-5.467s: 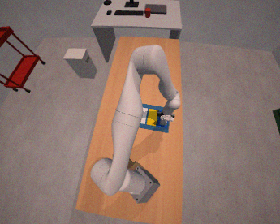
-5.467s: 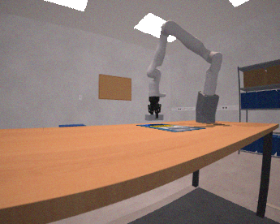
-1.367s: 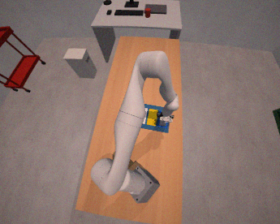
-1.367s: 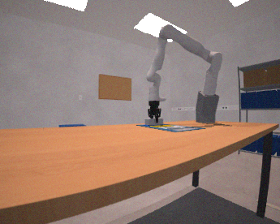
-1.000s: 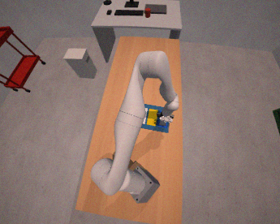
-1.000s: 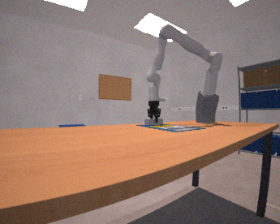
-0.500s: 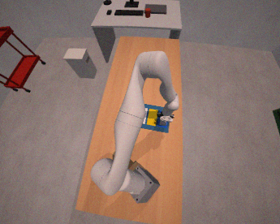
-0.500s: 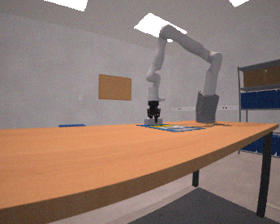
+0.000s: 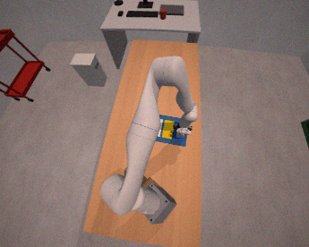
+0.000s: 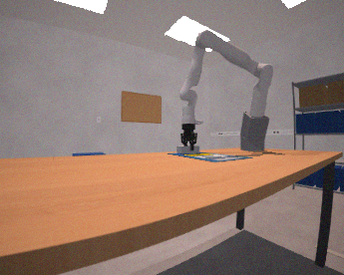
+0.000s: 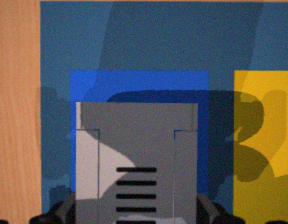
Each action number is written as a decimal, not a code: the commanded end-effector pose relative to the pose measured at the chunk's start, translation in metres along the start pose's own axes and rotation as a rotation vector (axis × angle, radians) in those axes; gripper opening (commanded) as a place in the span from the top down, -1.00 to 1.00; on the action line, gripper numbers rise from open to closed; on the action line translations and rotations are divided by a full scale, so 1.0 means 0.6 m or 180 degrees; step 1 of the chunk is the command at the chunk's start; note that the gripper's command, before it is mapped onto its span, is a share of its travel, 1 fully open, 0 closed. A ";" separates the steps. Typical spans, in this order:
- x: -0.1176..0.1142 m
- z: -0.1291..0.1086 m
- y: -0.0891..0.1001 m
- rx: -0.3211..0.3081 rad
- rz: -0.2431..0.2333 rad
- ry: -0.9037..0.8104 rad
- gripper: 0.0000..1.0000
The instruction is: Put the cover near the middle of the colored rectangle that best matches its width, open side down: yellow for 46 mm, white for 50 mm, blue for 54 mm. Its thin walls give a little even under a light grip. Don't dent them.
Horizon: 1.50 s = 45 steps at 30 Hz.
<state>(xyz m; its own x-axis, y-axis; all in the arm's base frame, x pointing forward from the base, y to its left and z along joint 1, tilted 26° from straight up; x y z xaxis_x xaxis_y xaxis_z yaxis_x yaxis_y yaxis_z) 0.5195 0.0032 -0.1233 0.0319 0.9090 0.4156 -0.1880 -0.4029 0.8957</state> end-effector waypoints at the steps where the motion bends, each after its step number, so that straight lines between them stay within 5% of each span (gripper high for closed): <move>1: -0.003 0.002 0.001 -0.0002 -0.0008 0.0014 -1.00; 33: -0.003 0.002 0.002 -0.0002 -0.0008 0.0014 -1.00; 45: -0.001 -0.001 0.028 0.0006 -0.0008 0.0013 -1.00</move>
<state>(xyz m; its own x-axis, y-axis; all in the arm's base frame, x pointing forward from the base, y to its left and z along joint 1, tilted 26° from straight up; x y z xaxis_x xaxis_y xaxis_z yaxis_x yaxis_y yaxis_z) 0.5175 -0.0016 -0.1156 0.0254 0.9114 0.4108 -0.1877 -0.3993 0.8974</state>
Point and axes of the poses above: the point where the finger pads meet when closed, its own y axis back along the fingers, its own x axis across the jaws, z = x × y, the point moved 1 cm from there along y, back along the fingers, and after that the axes turned 10 degrees about -y, right-handed, at the moved point
